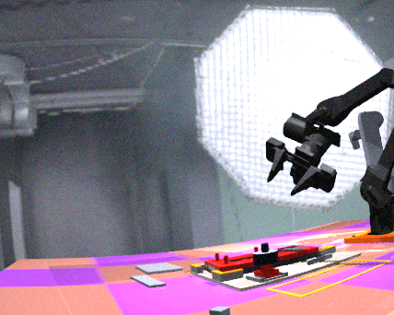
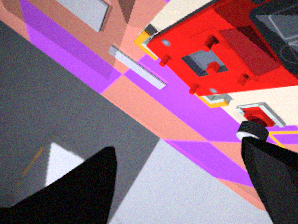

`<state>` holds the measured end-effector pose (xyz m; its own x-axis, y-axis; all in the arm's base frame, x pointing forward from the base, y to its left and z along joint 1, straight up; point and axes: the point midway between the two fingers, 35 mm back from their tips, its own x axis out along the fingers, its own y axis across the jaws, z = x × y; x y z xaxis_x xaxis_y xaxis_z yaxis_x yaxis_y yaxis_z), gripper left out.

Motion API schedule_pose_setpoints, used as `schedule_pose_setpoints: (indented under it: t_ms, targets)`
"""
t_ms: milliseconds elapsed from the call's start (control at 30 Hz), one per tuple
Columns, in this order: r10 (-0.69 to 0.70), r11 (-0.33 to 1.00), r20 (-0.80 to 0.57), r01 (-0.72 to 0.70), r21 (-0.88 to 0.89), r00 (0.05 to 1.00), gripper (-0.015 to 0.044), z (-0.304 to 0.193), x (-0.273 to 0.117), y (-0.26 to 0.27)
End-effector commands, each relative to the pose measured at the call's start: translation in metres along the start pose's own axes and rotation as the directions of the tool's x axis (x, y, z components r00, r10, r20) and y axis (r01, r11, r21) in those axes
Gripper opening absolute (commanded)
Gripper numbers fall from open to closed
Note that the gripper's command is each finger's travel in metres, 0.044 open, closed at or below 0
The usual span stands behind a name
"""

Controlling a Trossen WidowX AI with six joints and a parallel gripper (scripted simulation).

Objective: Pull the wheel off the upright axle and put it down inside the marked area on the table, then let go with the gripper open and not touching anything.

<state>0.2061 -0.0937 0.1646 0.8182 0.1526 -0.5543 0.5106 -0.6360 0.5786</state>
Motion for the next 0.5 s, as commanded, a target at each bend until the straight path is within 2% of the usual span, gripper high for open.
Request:
schedule_pose_setpoints:
  t_ms: [0,267,467]
  targets:
    - [-0.108,0.994,0.024,0.108,0.002,0.994,0.0300,-0.008,0.011,0.005]
    - [-0.338,0.937,0.092,0.343,-0.057,0.937,0.0300,-0.037,0.042,0.012]
    - [-0.462,0.857,0.161,0.486,-0.174,0.872,0.0300,-0.065,0.071,0.009]
